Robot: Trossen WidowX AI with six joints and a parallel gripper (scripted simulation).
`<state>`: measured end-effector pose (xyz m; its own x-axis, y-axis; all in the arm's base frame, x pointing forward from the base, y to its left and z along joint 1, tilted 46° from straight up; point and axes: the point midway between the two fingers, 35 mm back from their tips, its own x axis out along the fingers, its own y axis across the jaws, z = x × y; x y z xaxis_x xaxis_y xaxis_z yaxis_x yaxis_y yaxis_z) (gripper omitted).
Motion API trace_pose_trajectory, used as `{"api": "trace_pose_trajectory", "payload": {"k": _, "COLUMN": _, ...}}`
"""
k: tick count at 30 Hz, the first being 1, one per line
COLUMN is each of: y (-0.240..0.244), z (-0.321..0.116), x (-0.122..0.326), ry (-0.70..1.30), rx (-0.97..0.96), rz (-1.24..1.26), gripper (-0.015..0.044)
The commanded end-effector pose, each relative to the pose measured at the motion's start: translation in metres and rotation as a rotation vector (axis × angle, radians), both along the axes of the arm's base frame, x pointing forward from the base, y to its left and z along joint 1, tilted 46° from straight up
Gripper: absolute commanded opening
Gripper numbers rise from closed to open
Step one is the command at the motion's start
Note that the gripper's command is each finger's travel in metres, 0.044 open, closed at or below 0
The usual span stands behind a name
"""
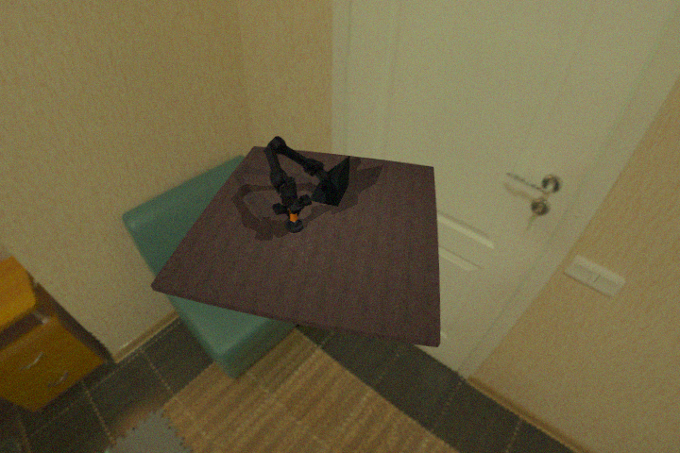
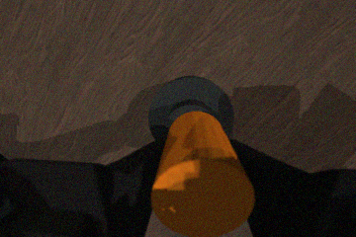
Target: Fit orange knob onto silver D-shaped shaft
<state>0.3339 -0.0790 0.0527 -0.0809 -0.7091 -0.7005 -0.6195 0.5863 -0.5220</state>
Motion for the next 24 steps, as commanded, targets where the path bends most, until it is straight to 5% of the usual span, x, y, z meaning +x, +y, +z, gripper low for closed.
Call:
{"api": "trace_pose_trajectory", "payload": {"k": 1, "y": -0.0005, "z": 0.0002, "x": -0.0005, "ry": 0.001, "rx": -0.002, "rz": 0.004, "gripper": 0.0}}
{"api": "trace_pose_trajectory", "payload": {"k": 24, "y": 0.0048, "z": -0.0018, "x": -0.0037, "ry": 0.002, "rx": -0.001, "rz": 0.004, "gripper": 0.0}}
